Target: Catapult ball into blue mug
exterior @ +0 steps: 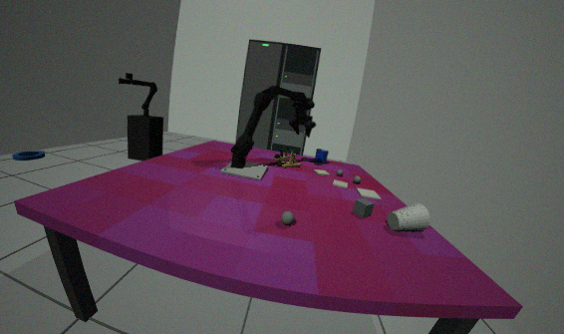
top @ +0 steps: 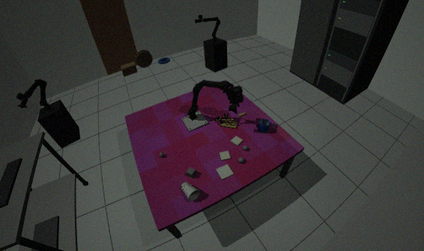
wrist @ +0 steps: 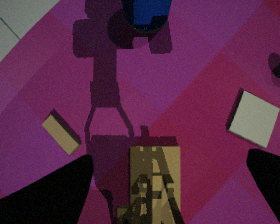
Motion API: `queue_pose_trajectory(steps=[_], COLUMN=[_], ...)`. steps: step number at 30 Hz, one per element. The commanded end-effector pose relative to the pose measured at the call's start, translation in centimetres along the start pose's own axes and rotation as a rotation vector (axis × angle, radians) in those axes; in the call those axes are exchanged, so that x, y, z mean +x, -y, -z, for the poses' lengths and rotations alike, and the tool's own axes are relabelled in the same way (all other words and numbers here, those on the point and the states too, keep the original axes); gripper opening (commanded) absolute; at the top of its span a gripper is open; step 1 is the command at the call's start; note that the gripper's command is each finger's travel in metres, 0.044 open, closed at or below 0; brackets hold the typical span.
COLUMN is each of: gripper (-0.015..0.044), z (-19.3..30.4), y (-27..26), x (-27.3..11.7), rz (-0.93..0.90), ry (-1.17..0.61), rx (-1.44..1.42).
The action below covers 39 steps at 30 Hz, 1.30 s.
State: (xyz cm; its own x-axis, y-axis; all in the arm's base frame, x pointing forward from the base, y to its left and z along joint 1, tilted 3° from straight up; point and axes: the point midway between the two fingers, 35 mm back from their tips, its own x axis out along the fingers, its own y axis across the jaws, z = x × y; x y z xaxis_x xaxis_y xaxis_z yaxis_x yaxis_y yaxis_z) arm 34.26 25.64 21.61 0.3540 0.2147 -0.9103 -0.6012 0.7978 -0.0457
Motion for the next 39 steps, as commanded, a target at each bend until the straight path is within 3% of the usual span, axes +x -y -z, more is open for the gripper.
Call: queue_pose_trajectory(steps=[1,11,30,39], gripper=[0.044,0.044,0.044,0.0204], z=[-3.5,-12.7,-12.8,-12.8], y=[0.3,1.2,1.2,1.2], x=[0.6,-0.4,-0.5,-0.5], rz=[0.013,0.046,0.046,0.046], ry=[0.102,0.417,0.422,0.422], rx=[-0.011,-0.027,-0.027,-0.027])
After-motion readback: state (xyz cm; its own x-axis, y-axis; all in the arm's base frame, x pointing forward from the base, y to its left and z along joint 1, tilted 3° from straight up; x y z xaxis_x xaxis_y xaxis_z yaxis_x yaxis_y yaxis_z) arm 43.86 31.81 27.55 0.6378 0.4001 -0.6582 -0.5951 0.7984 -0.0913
